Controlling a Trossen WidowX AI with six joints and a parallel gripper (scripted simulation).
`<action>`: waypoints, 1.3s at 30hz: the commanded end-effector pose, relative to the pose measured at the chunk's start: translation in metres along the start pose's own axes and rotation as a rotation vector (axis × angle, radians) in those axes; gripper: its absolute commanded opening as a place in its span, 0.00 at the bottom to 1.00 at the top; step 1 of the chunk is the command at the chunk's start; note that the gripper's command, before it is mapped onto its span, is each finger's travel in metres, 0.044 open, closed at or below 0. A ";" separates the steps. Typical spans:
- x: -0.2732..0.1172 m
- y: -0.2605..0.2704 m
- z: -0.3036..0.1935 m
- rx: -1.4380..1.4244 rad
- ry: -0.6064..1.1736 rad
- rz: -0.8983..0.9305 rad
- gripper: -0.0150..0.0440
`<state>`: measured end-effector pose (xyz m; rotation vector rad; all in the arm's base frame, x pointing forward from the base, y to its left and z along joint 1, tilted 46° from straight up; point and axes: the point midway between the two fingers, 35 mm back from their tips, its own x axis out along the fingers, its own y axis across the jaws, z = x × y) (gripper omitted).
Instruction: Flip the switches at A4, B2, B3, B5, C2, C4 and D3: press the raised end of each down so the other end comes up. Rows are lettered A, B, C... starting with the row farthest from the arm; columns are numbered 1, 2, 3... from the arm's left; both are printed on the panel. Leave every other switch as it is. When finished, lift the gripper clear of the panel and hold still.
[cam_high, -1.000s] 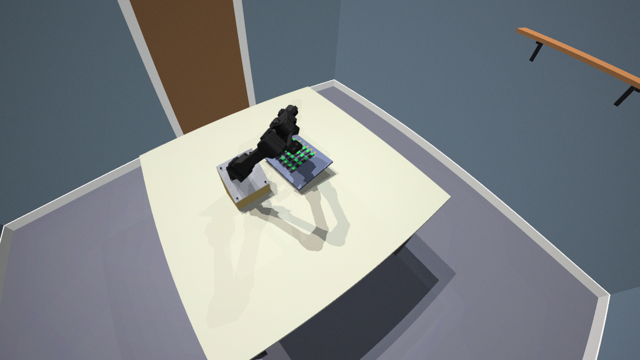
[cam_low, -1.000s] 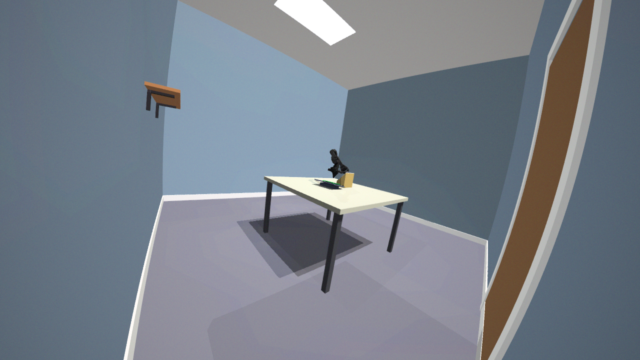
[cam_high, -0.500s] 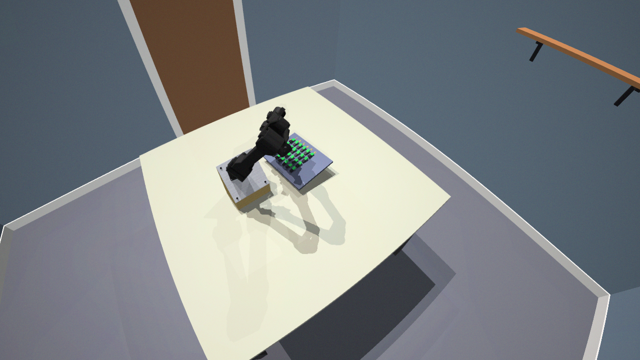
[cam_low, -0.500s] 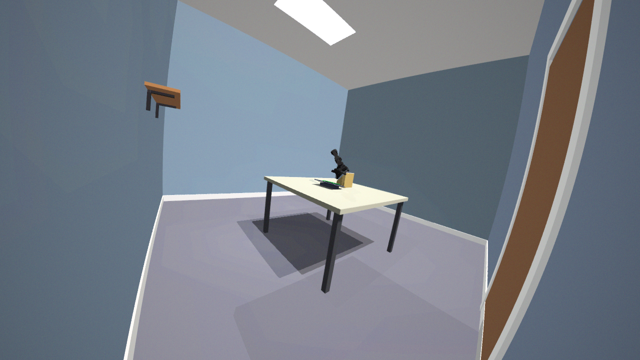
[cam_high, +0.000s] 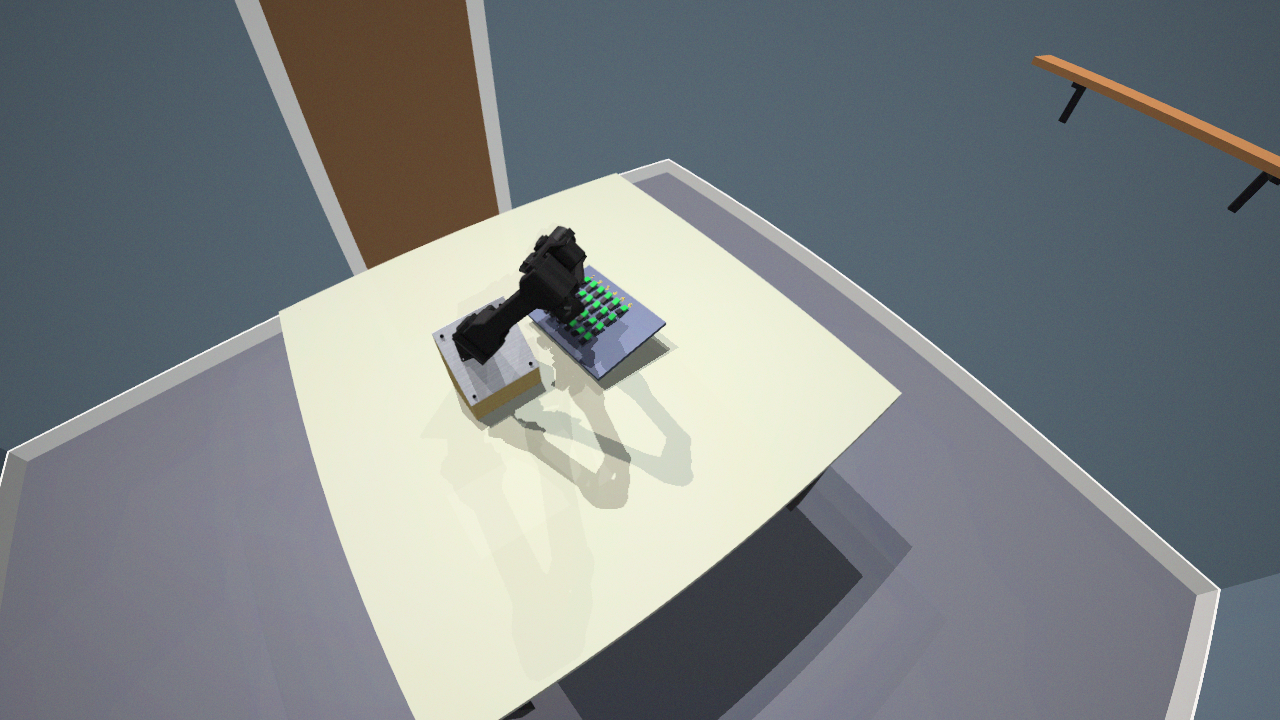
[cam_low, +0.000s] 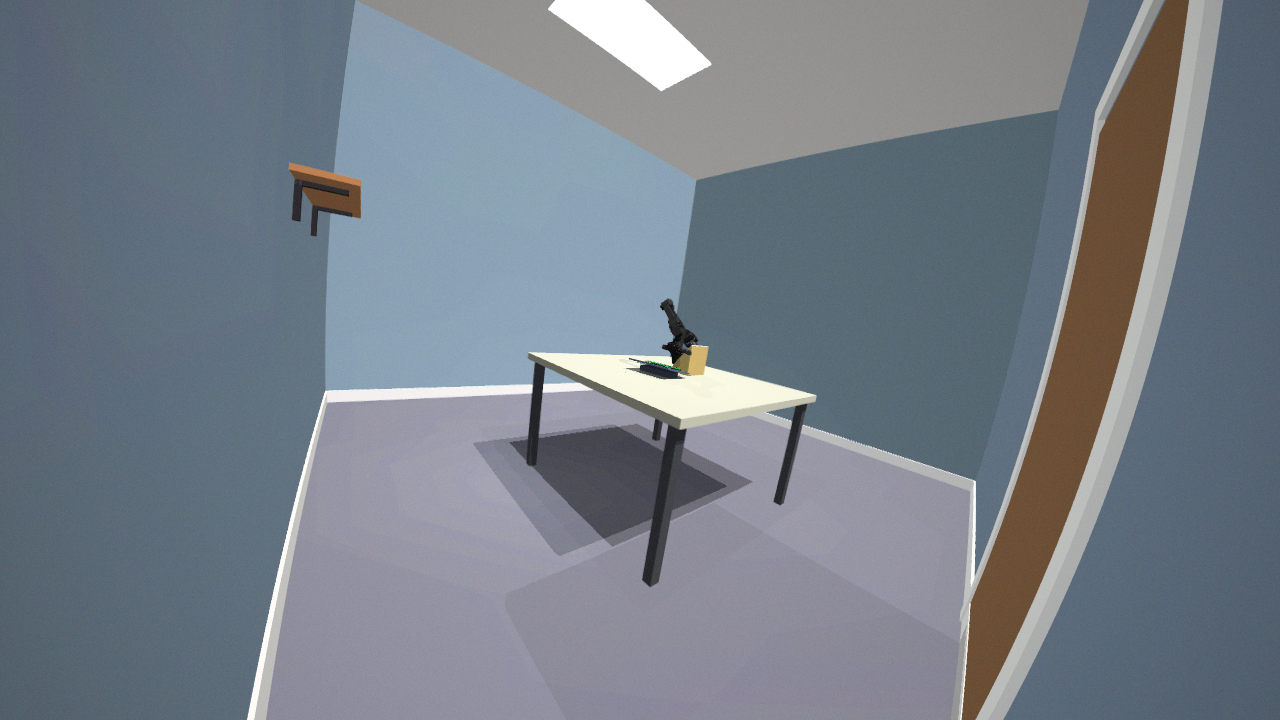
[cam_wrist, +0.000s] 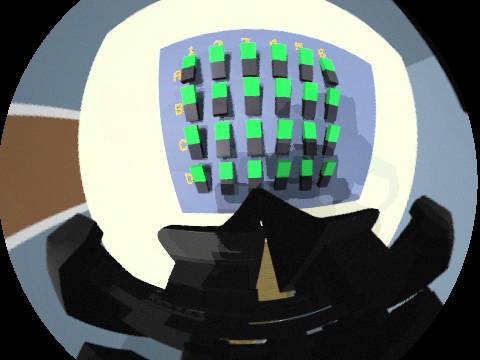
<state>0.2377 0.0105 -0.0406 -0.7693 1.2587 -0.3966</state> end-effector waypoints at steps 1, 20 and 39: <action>0.005 -0.001 -0.002 -0.006 0.004 -0.005 0.25; 0.015 -0.001 -0.003 -0.006 0.004 -0.005 0.25; 0.016 -0.001 -0.003 -0.006 0.004 -0.005 0.25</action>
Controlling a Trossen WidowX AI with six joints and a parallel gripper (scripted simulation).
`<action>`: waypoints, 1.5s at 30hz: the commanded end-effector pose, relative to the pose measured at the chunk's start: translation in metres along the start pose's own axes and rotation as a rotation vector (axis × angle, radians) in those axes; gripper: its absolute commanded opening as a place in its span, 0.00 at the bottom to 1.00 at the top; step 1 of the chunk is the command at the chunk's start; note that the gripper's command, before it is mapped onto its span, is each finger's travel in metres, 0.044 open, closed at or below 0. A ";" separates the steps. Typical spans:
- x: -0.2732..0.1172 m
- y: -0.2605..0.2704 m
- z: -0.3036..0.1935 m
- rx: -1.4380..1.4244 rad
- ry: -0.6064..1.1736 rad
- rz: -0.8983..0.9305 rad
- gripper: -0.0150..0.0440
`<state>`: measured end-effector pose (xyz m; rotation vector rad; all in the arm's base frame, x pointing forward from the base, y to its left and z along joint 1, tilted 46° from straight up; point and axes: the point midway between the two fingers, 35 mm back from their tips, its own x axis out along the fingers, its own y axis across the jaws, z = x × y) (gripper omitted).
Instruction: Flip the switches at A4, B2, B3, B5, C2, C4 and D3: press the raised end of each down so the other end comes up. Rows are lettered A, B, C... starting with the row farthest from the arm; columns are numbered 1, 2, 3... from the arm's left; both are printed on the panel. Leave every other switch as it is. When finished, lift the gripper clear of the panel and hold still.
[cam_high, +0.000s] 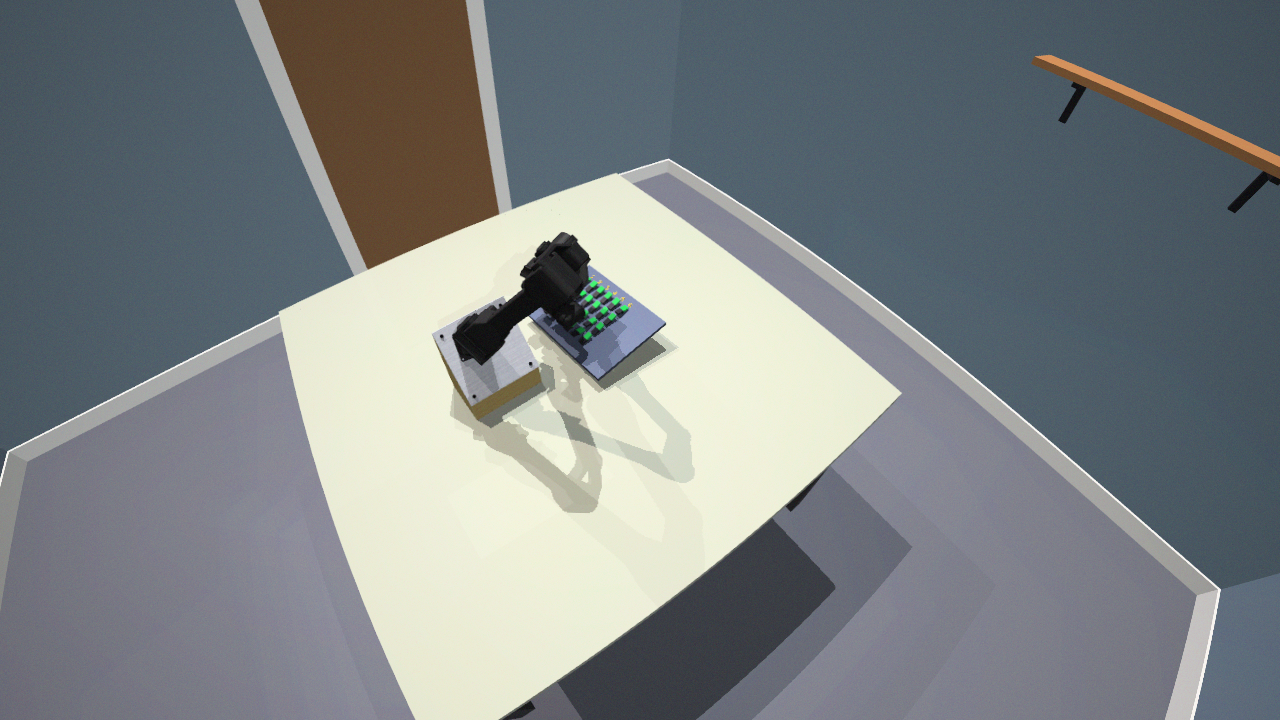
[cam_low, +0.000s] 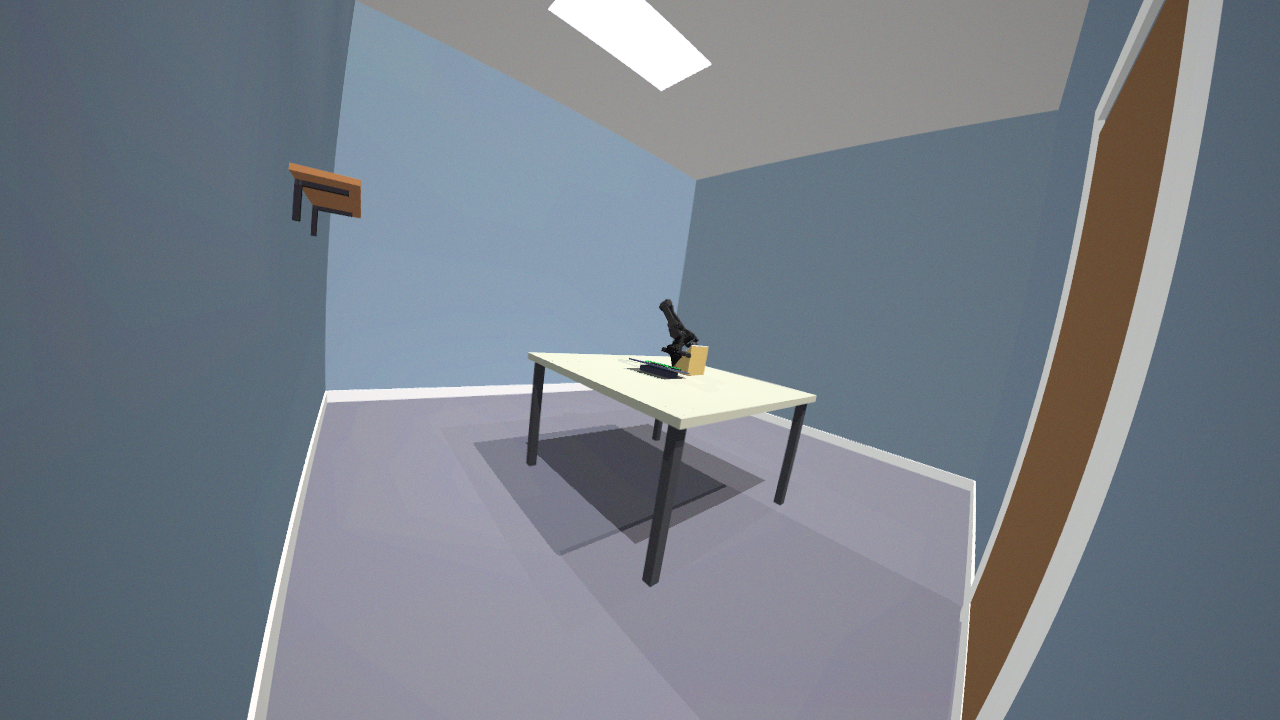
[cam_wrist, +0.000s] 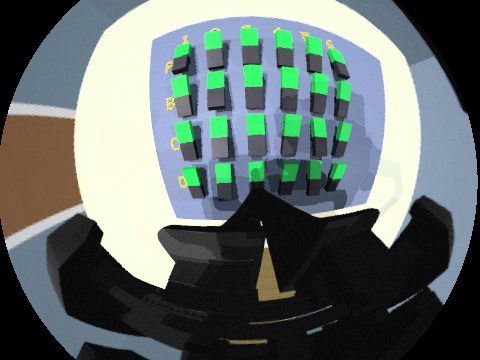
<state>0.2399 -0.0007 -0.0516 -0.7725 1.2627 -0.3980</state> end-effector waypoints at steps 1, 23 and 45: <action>0.001 0.000 0.000 -0.004 0.000 -0.003 0.25; 0.004 0.000 0.000 -0.004 0.000 -0.003 0.25; -0.062 -0.003 0.021 0.011 0.025 -0.001 0.25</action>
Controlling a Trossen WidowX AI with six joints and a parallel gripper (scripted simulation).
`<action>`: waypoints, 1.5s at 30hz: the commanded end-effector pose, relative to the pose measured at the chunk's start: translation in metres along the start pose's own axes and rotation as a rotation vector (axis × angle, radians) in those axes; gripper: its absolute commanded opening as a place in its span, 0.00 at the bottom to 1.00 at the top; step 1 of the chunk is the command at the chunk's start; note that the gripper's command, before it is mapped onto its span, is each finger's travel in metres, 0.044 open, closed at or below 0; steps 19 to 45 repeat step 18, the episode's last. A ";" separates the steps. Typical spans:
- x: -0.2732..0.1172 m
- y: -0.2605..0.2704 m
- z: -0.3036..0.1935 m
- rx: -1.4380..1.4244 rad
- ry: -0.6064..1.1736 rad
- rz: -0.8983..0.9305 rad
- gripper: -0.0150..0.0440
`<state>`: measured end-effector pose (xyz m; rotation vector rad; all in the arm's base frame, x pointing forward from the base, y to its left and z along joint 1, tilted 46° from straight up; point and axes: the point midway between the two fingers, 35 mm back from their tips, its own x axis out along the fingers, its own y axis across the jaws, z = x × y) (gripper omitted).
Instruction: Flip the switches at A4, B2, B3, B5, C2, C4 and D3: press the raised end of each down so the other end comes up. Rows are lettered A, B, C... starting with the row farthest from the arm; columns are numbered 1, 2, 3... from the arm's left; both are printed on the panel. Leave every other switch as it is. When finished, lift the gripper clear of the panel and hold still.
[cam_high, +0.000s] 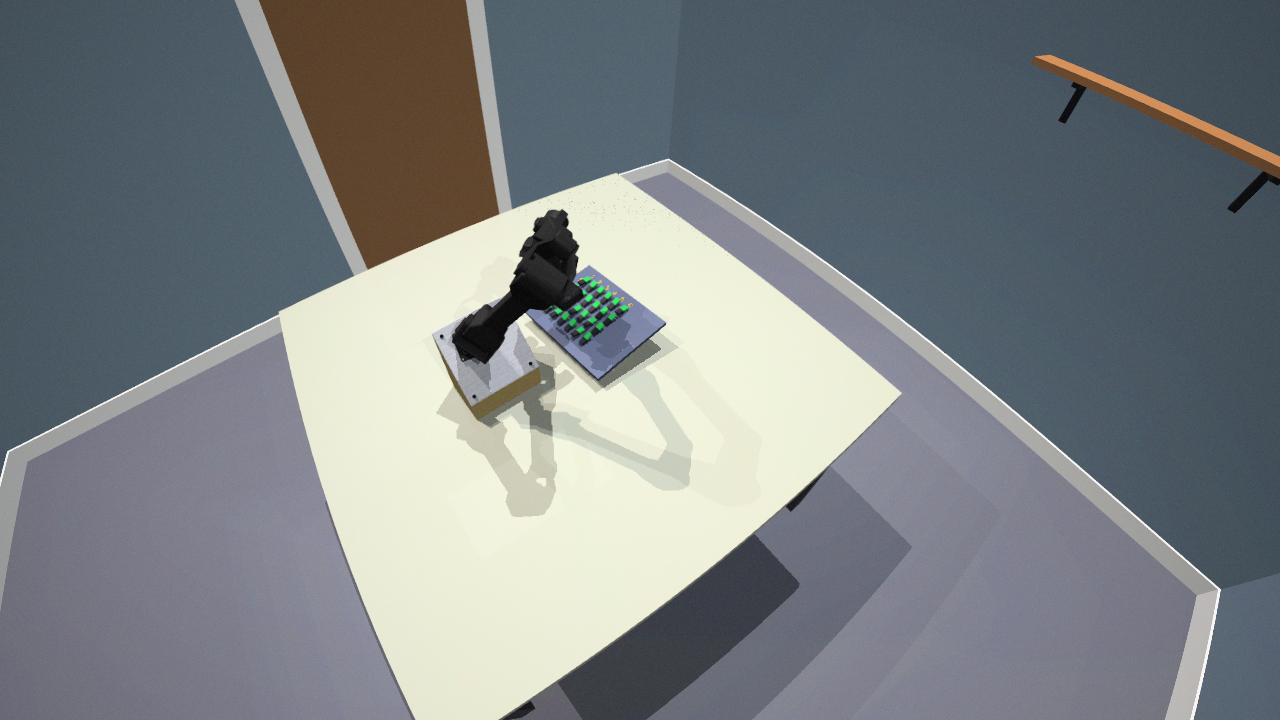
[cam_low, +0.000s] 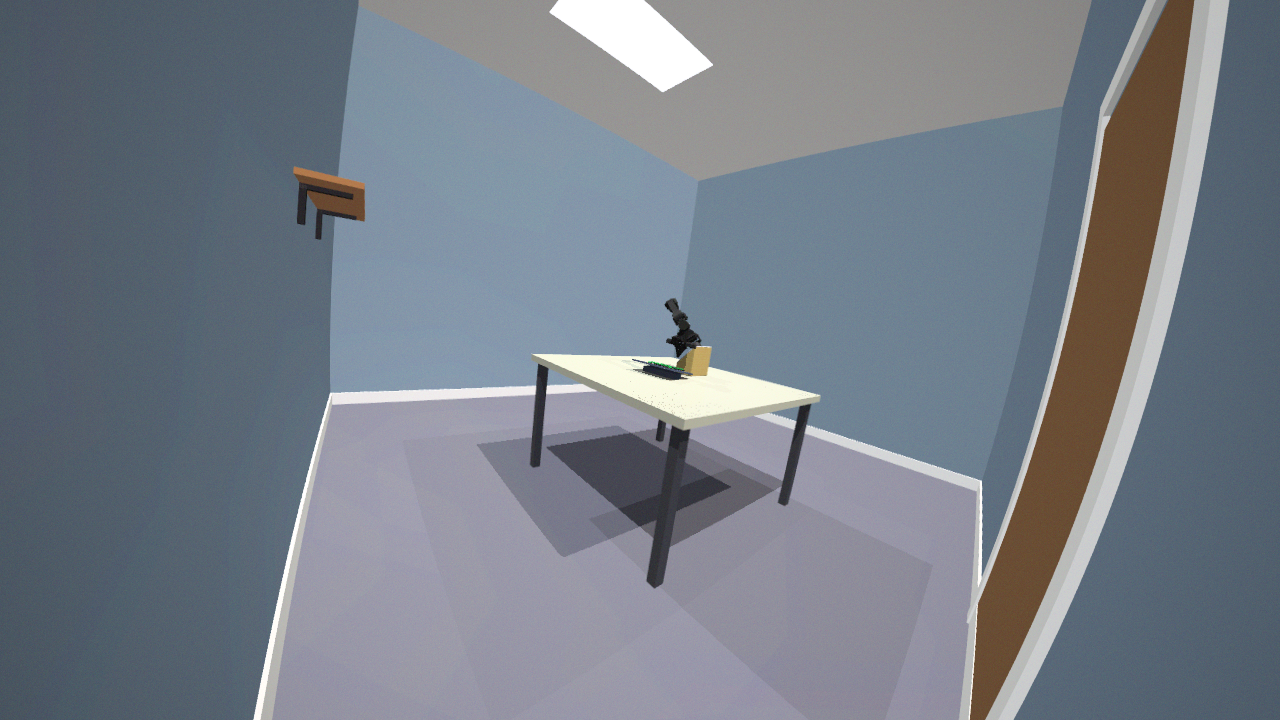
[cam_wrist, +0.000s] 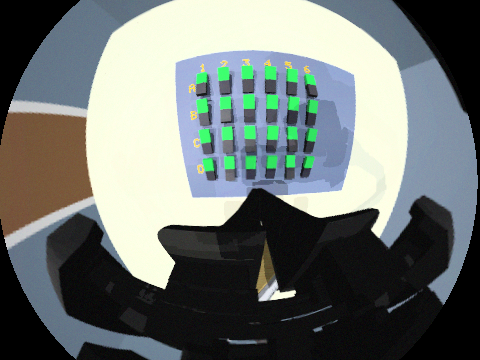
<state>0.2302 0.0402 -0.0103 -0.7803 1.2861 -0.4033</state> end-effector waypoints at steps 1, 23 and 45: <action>-0.005 -0.006 0.027 0.030 0.002 0.000 0.25; -0.009 -0.016 0.065 0.009 0.002 0.001 0.25; -0.009 -0.016 0.065 0.009 0.002 0.001 0.25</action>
